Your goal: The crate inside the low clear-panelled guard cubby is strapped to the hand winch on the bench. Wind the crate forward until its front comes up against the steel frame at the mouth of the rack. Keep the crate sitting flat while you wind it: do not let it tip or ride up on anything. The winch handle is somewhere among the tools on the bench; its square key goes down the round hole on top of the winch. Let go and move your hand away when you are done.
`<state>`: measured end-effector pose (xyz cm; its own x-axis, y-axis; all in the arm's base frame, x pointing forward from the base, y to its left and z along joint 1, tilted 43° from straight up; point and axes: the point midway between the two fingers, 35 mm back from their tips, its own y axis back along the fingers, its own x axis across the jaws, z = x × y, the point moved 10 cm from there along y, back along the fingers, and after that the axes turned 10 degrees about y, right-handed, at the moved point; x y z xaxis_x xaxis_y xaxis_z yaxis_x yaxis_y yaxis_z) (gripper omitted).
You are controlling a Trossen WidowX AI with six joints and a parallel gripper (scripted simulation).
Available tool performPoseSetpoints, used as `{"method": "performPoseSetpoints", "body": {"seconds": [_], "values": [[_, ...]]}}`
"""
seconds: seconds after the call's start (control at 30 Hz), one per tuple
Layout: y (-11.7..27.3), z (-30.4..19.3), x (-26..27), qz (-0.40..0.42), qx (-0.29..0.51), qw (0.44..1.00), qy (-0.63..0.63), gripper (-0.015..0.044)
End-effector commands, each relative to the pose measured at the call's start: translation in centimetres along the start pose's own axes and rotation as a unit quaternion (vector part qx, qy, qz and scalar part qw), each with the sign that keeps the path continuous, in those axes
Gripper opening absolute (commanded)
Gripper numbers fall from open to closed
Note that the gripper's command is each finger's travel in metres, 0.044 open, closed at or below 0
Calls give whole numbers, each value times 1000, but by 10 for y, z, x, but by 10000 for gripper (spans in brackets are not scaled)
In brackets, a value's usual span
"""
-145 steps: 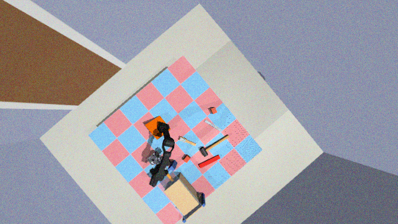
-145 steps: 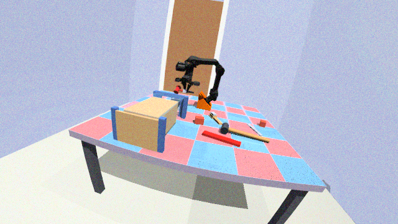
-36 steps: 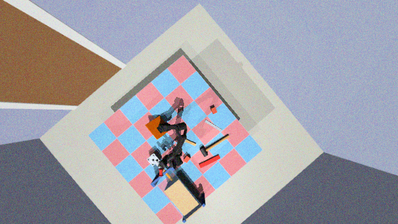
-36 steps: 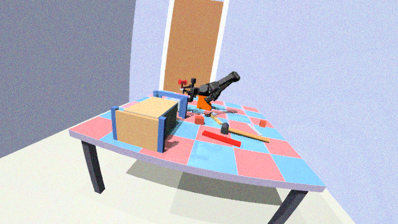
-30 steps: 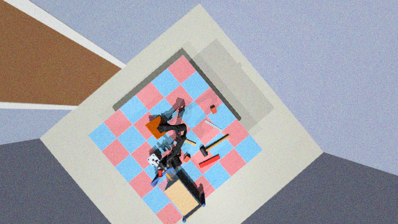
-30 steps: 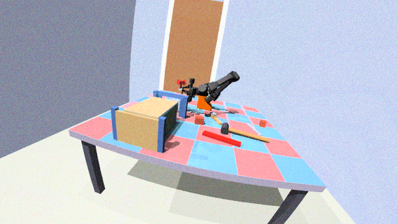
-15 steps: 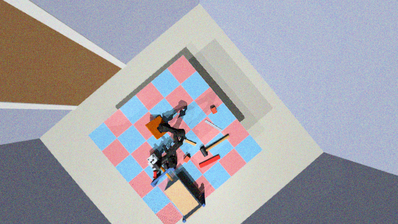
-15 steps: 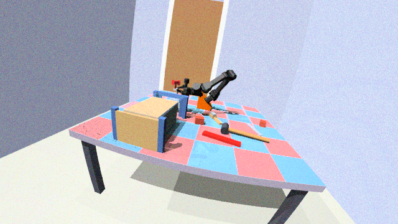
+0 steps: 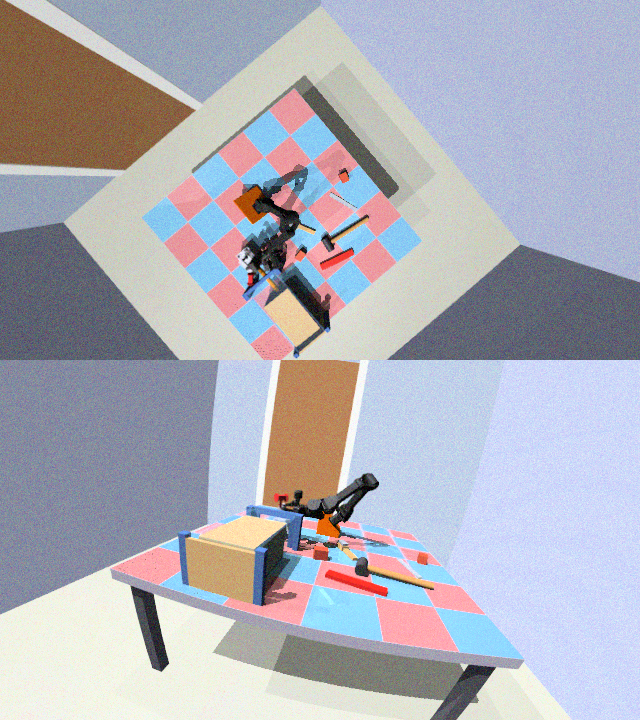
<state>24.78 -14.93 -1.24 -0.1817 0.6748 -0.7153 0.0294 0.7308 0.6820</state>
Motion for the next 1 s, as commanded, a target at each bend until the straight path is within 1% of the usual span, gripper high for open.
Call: {"method": "performPoseSetpoints", "body": {"seconds": [0.0,0.97], "values": [[-1,0,3,-6,4,1000,-6,0],[6,1,17,-7,-1,1000,-7,0]]}}
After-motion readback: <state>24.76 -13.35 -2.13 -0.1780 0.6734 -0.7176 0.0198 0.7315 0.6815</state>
